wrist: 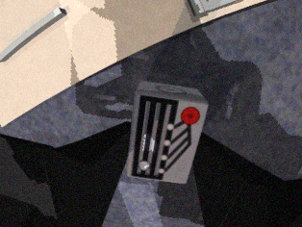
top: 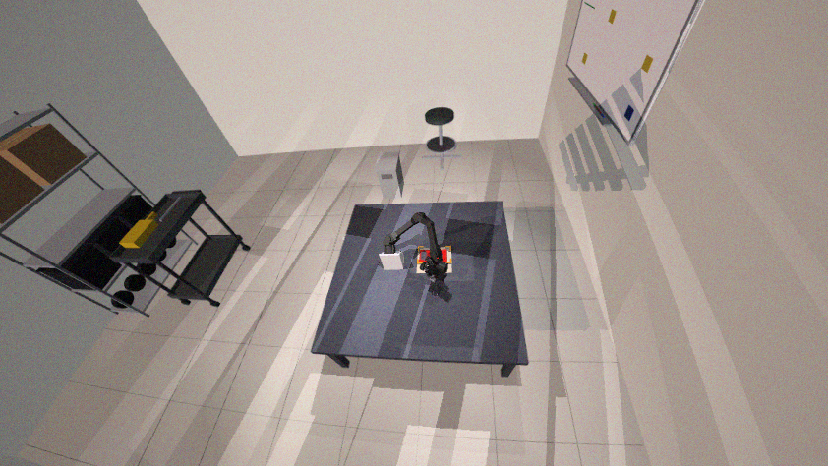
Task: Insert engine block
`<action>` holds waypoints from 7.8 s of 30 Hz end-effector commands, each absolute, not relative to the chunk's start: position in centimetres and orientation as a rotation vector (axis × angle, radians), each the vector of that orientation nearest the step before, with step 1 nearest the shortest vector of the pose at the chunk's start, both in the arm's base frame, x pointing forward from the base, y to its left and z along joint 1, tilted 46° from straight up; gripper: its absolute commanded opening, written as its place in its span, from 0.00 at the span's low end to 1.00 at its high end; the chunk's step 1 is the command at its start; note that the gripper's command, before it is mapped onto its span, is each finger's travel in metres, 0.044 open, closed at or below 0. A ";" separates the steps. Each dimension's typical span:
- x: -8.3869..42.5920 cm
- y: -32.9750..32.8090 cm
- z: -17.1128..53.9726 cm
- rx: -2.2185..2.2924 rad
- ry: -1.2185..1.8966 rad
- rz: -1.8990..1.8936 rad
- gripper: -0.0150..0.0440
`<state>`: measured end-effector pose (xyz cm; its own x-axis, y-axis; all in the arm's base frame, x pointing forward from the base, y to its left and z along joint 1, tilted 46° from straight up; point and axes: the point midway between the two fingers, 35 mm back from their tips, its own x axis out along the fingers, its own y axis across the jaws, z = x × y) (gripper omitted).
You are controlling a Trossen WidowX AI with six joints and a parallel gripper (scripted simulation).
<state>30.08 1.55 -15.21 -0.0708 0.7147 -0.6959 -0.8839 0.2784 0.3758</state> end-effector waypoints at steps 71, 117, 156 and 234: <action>33.2 0.8 -3.4 0.092 1.242 1.048 0.25; 32.1 11.8 1.2 0.575 1.515 0.687 0.52; 32.2 11.8 1.2 0.546 1.499 0.715 0.52; 32.1 12.8 0.2 0.557 1.505 0.704 0.52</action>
<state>32.08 12.72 0.22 -0.0633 0.7152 -0.6960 -0.0772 0.6918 0.7179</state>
